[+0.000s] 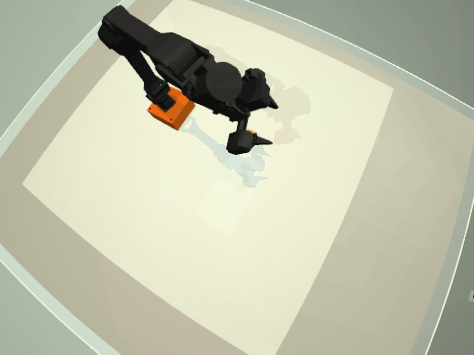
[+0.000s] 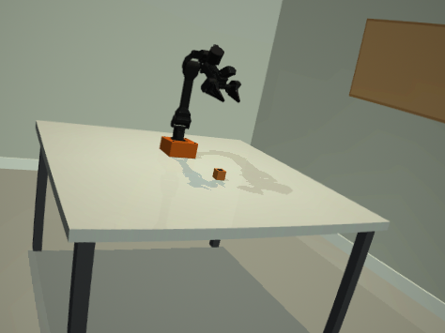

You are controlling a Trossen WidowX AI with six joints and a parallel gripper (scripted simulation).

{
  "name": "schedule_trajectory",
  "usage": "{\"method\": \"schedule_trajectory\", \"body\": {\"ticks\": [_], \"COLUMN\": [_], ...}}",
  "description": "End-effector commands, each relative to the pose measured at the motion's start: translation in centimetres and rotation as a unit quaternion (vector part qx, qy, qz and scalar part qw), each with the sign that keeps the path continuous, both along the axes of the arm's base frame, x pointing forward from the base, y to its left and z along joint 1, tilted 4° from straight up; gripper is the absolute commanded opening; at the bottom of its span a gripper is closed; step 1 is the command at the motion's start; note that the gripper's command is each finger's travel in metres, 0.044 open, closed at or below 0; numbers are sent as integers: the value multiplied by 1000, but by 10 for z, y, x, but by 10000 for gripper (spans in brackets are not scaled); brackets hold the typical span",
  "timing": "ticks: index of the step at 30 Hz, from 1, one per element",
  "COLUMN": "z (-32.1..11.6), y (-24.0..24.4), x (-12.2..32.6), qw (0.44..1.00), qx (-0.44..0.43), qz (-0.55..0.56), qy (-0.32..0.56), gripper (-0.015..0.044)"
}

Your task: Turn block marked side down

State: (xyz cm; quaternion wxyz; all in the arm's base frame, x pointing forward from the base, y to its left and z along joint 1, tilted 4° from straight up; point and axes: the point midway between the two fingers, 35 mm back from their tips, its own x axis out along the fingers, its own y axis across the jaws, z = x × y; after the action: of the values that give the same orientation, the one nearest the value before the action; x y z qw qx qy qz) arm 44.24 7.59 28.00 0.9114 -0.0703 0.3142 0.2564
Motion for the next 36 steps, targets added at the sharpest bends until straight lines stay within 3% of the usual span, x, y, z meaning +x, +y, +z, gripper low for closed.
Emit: {"method": "schedule_trajectory", "body": {"ticks": [1, 9, 13, 20, 24, 36], "z": [-71, -186, -224, -226, -258, -276], "y": [23, 56, 62, 59, 58, 58], "x": [-8, -57, -80, -87, -88, -89], "qw": [990, 924, 879, 877, 877, 877], "qx": [-11, -112, -180, -184, -184, -184], "qz": [-32, -103, -139, -141, -141, -141], "qy": [133, 351, 418, 421, 421, 421], "gripper": [440, 440, 440, 440, 440, 440]}}
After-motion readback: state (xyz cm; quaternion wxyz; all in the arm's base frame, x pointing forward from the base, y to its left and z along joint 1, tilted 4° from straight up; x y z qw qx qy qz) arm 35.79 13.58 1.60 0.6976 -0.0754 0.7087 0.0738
